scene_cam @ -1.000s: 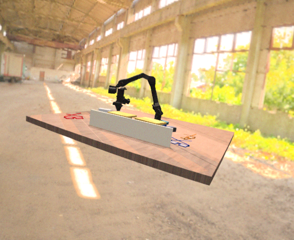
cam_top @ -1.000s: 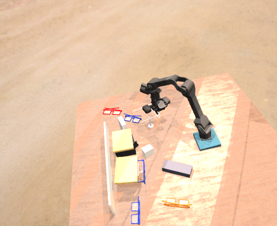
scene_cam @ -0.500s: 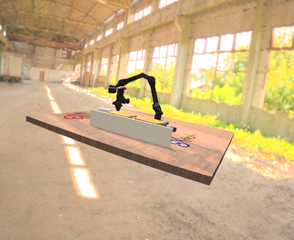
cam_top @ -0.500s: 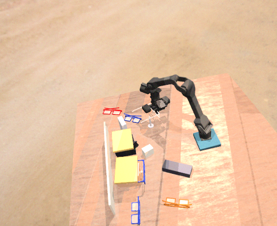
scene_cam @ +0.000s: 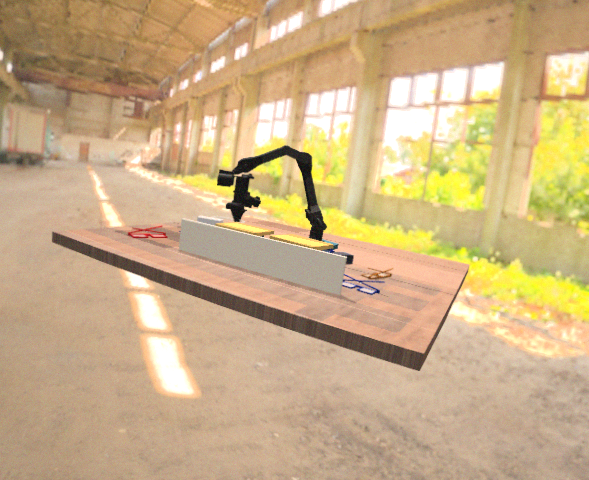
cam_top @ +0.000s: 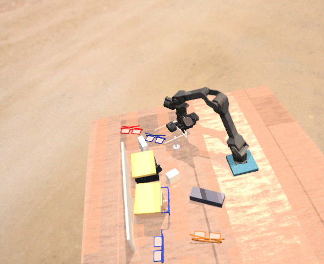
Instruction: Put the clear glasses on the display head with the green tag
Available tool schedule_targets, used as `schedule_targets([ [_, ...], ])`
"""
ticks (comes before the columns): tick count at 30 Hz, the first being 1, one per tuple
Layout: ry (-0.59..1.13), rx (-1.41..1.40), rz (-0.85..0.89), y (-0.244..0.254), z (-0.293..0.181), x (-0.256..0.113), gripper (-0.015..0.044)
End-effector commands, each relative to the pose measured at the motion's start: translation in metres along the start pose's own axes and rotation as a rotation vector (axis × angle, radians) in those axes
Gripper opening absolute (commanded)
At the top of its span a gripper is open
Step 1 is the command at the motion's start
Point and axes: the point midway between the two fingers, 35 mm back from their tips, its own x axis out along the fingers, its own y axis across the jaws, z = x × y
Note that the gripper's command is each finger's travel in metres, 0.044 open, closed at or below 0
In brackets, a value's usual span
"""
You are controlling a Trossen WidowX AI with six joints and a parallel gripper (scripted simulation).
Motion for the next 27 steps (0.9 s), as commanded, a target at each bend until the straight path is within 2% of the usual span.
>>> schedule_targets([
  [1,0.000,0.003,0.000,0.000,0.003,0.001,0.0000],
  [8,0.000,0.003,0.000,0.000,0.005,-0.005,0.0000],
  [19,0.000,0.003,0.000,0.000,0.010,-0.058,0.0000],
  [27,0.000,0.093,0.000,-0.008,0.015,-0.059,0.0000],
])
